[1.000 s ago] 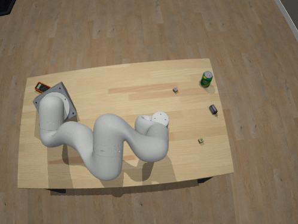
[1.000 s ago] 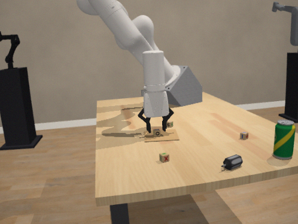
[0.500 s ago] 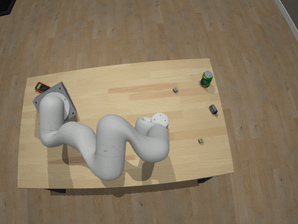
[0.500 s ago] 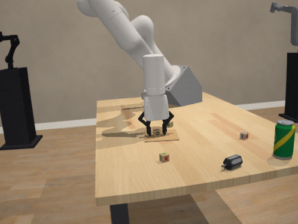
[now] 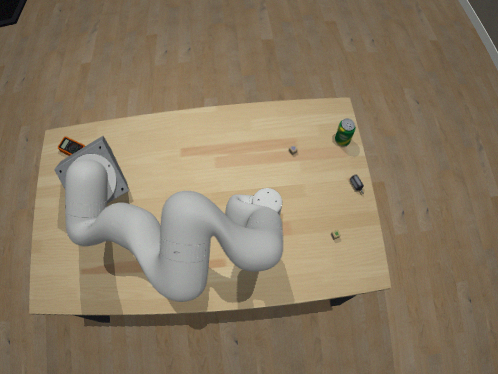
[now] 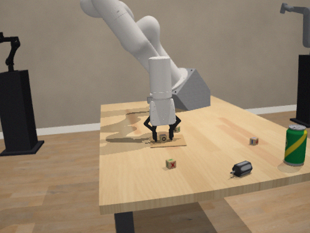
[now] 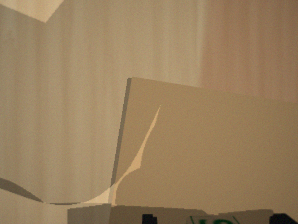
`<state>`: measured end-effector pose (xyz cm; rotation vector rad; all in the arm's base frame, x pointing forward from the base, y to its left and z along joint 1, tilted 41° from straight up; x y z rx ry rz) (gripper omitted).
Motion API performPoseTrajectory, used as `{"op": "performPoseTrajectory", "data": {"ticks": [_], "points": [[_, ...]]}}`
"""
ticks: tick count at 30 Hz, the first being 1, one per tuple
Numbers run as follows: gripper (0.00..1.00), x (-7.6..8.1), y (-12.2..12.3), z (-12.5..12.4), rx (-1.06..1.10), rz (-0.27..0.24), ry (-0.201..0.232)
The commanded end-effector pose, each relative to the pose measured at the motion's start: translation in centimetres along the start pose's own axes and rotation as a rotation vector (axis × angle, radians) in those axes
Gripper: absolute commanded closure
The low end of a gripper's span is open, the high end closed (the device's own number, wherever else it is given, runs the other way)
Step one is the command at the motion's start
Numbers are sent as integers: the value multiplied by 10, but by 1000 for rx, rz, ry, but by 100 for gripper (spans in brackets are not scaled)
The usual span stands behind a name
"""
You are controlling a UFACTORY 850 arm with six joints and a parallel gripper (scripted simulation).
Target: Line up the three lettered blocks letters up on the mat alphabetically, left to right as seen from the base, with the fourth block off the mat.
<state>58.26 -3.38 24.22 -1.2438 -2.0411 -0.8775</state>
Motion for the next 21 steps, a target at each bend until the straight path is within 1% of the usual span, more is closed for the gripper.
{"op": "performPoseTrajectory", "data": {"ticks": [1,18,19,21], "points": [[36,1,1,0,0,-1,0],[36,1,1,0,0,-1,0],[57,1,1,0,0,-1,0],[57,1,1,0,0,-1,0]]}}
Point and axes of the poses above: the point where the finger pads meet when closed, its own x axis back along the fingers, its own z axis across the jaws, y = z × x, the point moved 9 cm from there along x, back along the fingers, and after that the axes turned 5 degrees about x, right-handed, at the moved point
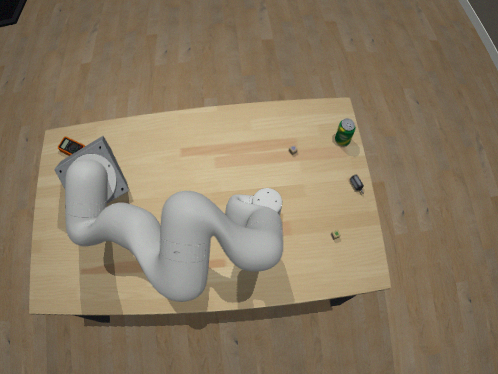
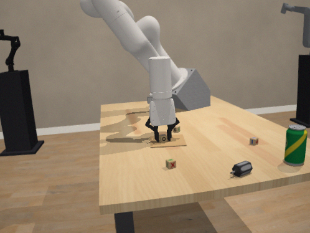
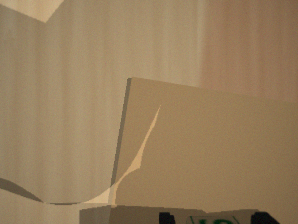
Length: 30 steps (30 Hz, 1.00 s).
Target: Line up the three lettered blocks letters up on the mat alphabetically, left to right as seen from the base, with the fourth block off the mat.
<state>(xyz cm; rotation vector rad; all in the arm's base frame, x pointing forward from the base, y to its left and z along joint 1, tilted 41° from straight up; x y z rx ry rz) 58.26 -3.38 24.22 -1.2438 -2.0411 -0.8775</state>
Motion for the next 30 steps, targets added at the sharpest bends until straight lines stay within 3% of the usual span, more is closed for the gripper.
{"op": "performPoseTrajectory", "data": {"ticks": [1,14,15,30], "points": [[57,1,1,0,0,-1,0],[57,1,1,0,0,-1,0],[77,1,1,0,0,-1,0],[77,1,1,0,0,-1,0]]}}
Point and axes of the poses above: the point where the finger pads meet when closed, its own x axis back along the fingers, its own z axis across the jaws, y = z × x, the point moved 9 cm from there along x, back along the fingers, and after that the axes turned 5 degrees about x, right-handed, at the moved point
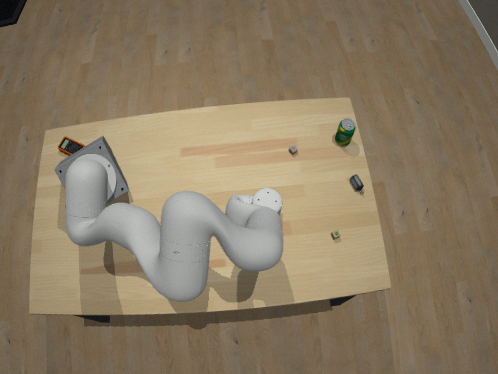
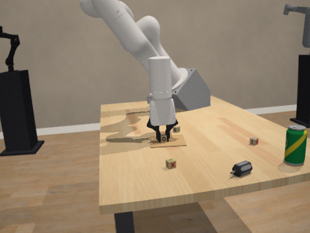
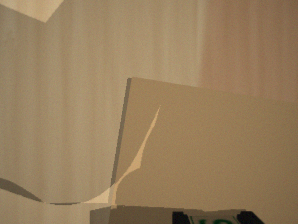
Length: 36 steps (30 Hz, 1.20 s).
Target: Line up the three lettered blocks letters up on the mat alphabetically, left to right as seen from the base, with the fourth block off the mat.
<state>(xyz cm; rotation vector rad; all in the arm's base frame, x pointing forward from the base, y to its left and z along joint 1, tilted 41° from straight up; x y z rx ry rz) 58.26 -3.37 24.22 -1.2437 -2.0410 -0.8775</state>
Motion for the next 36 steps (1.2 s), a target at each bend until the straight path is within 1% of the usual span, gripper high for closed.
{"op": "performPoseTrajectory", "data": {"ticks": [1,19,22,24,26,32,34,36], "points": [[77,0,1,0,0,-1,0],[77,1,1,0,0,-1,0],[77,4,1,0,0,-1,0],[77,11,1,0,0,-1,0],[77,22,1,0,0,-1,0],[77,66,1,0,0,-1,0],[77,66,1,0,0,-1,0],[77,80,1,0,0,-1,0]]}}
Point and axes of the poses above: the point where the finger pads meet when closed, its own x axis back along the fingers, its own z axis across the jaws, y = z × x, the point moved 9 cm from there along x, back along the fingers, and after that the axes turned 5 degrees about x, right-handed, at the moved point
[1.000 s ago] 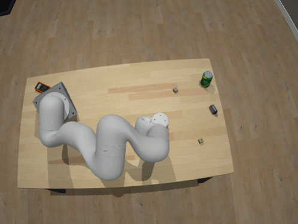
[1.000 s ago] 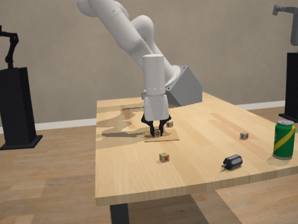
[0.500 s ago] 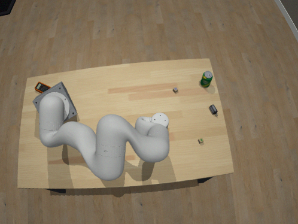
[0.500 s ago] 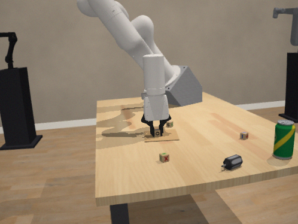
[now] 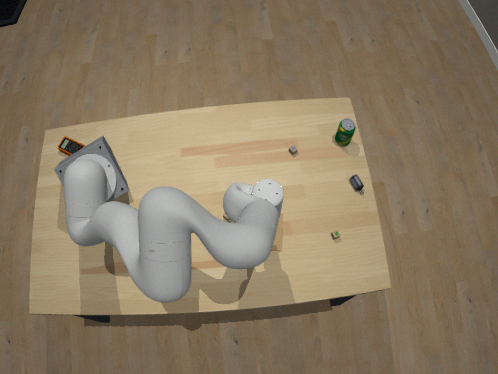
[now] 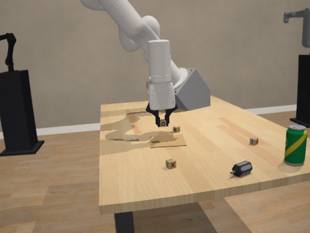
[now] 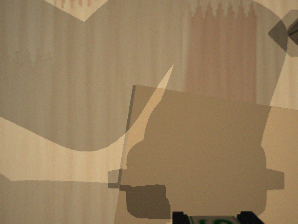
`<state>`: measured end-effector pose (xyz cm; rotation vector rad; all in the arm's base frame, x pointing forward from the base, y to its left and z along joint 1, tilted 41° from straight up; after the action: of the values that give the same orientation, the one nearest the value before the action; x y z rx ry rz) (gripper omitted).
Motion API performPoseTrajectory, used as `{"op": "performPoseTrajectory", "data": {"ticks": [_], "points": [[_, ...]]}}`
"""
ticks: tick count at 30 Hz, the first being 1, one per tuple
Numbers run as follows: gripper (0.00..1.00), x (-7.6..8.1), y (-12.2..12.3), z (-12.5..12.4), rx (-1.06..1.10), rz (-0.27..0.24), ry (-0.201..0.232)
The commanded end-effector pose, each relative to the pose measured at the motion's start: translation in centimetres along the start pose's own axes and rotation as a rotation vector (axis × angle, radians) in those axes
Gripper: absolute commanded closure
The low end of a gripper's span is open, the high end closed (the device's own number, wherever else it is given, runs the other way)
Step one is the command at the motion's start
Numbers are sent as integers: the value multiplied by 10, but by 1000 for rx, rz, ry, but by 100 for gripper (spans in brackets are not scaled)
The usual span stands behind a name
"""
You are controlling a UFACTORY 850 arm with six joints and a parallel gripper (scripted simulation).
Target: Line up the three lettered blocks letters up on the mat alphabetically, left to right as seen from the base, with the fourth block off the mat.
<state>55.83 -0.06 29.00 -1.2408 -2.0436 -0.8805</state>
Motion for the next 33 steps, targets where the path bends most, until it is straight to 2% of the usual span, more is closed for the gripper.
{"op": "performPoseTrajectory", "data": {"ticks": [1,6,17,19,21,24,26,33], "points": [[77,22,0,0,1,2,0],[77,37,0,0,1,2,0],[77,37,0,-1,0,2,0],[77,36,-9,-22,-2,3,1],[77,34,-28,-60,-6,3,2],[77,34,-45,-90,-8,2,0],[77,34,-50,-97,-9,2,-1],[77,34,-50,-97,-9,2,-1]]}}
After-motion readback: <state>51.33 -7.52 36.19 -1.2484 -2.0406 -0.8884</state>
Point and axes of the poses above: the point where the finger pads meet when closed, its own x axis back along the fingers, its own z axis across the jaws, y = z × x, the point moved 9 cm from there along x, back along the fingers, and after that the axes turned 5 degrees about x, right-handed, at the moved point
